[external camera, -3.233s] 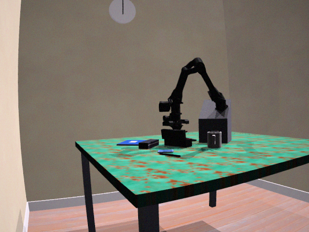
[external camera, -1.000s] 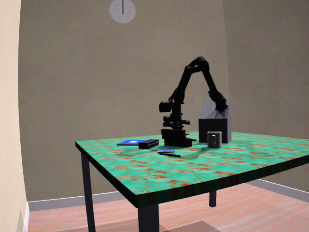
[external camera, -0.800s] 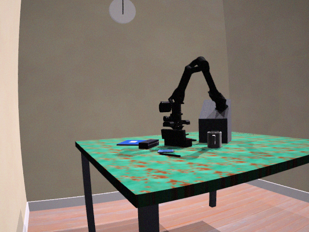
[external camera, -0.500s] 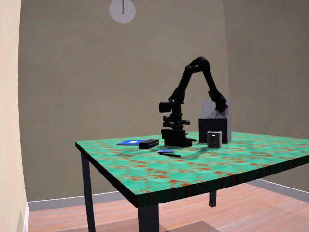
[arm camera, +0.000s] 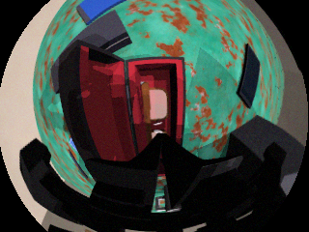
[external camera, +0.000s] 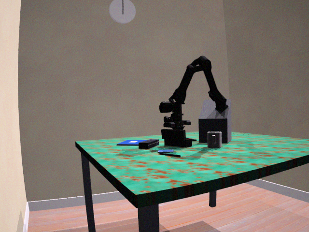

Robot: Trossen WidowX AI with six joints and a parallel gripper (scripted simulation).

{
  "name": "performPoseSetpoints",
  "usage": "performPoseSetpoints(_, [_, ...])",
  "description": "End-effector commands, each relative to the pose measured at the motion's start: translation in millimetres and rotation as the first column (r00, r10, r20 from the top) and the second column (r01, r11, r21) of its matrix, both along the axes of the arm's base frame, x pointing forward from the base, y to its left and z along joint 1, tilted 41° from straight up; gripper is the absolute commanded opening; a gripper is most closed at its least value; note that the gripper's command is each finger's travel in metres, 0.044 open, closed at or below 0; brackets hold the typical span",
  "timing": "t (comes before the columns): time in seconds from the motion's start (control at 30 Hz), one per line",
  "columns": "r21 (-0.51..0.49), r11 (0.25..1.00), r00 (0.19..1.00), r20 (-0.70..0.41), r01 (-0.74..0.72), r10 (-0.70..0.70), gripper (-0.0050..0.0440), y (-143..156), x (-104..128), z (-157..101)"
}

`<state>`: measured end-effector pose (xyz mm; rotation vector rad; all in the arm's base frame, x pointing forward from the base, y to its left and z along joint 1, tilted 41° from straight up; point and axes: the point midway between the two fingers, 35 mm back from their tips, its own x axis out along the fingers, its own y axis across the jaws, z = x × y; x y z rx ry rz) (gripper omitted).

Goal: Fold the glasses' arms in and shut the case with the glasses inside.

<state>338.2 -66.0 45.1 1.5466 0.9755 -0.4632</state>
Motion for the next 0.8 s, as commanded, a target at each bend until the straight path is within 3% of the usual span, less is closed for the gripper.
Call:
performPoseSetpoints(0.0, [-0.005, 1.0, 1.0, 0.01, 0.002, -0.002, 0.0, 6.0, 1.8, 7.7])
performPoseSetpoints(0.77, [-0.005, 1.0, 1.0, 0.01, 0.002, -0.002, 0.0, 33.2, 1.9, 19.3])
